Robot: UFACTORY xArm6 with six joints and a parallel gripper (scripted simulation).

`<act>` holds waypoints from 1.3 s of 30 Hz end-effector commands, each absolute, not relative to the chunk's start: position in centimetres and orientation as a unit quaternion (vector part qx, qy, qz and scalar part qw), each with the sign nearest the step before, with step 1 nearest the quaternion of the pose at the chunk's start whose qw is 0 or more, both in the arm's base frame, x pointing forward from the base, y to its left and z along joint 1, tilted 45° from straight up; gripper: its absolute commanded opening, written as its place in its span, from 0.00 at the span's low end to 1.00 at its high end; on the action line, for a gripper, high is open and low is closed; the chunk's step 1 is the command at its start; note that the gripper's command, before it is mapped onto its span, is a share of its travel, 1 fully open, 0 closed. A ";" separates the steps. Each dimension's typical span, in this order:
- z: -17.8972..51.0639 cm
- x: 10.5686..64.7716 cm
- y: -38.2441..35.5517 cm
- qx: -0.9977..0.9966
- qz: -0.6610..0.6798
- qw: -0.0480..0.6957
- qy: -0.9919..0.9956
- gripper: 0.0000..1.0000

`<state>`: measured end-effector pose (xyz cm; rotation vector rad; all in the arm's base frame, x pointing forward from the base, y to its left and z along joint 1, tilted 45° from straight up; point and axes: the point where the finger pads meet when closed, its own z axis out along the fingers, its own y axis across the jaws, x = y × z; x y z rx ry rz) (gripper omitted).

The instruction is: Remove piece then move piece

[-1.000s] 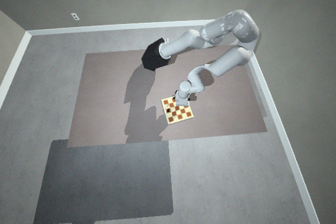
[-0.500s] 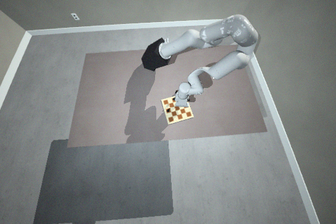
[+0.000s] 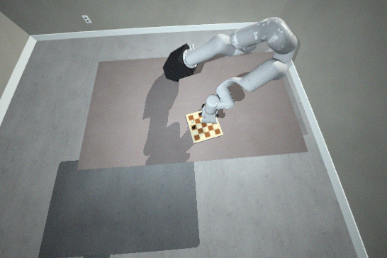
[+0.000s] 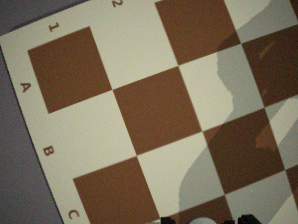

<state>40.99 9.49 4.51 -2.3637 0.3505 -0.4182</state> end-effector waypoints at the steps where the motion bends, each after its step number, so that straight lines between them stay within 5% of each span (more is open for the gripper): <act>1: 4.6 41.0 9.4 -0.913 -0.162 0.350 0.136 0.39; 18: 4.6 41.0 9.4 -0.913 -0.162 0.350 0.136 0.39; 19: 4.6 41.0 9.4 -0.913 -0.162 0.350 0.136 0.00; 39: 4.6 41.0 9.4 -0.913 -0.162 0.350 0.136 0.00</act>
